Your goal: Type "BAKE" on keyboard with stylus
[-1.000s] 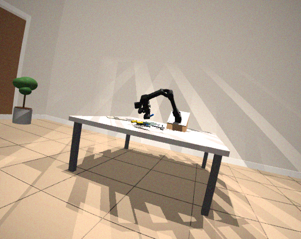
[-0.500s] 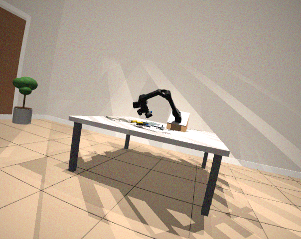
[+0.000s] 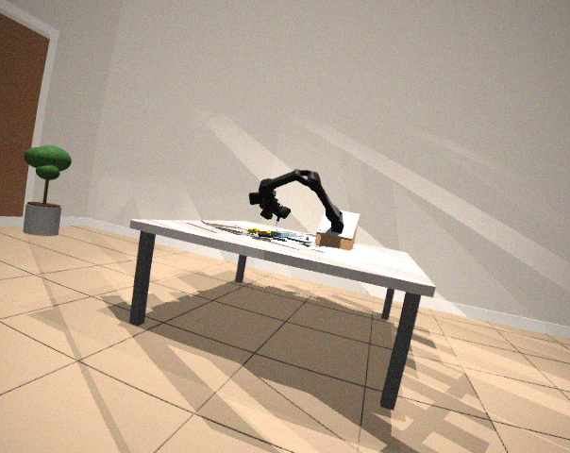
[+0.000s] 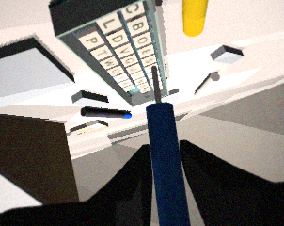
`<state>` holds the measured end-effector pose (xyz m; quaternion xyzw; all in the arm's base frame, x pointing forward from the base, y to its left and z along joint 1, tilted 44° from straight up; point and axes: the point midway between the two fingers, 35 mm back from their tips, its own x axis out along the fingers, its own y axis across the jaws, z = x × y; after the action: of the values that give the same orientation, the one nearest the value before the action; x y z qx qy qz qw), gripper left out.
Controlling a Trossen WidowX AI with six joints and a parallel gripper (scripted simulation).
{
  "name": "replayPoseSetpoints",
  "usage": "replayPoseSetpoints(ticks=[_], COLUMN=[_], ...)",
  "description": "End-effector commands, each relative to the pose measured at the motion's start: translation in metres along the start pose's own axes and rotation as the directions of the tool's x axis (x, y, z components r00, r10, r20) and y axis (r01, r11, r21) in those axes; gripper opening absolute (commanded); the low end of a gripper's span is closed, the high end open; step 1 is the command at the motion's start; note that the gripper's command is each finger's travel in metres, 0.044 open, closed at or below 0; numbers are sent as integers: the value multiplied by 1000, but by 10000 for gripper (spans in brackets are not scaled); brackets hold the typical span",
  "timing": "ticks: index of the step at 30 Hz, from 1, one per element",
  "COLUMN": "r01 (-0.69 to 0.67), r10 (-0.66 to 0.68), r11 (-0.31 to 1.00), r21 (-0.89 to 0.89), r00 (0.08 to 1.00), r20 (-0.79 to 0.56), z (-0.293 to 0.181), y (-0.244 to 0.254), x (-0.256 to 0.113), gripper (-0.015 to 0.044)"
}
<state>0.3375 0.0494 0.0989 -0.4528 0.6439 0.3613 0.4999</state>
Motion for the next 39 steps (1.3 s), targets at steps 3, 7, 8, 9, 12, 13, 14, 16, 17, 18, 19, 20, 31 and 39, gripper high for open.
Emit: replayPoseSetpoints(ticks=[3,7,8,9,12,13,14,16,17,18,19,20,31,39], r01=[-7,-10,-10,-10,-10,-10,-10,-10,-10,-11,-11,-11,-11,-10], r10=[0,1,1,1,1,1,1,2,2,2,2,2,2,2], r11=[980,976,976,976,976,976,976,976,976,976,976,976,976,976], r21=[-197,-217,-217,-217,-217,-218,-218,-218,-218,-218,-218,-218,-218,-218], r00=[999,999,999,999,999,999,999,999,999,999,999,999,999,999], r20=[-38,-41,-41,-41,-41,-41,-40,-39,-39,-39,-39,-39,-39,-39], z=[-8,-9,-9,-9,-6,-3,1,11,15,18,19,19,19,20], y=[-12,-13,-13,-13,-12,-11,-10,-7,-6,-5,-4,-4,-4,-5], x=[4,5,5,5,7,9,11,17,21,23,23,23,23,23], gripper=[0,0,0,0,0,0,0,0,0,0,0,0,0,53])
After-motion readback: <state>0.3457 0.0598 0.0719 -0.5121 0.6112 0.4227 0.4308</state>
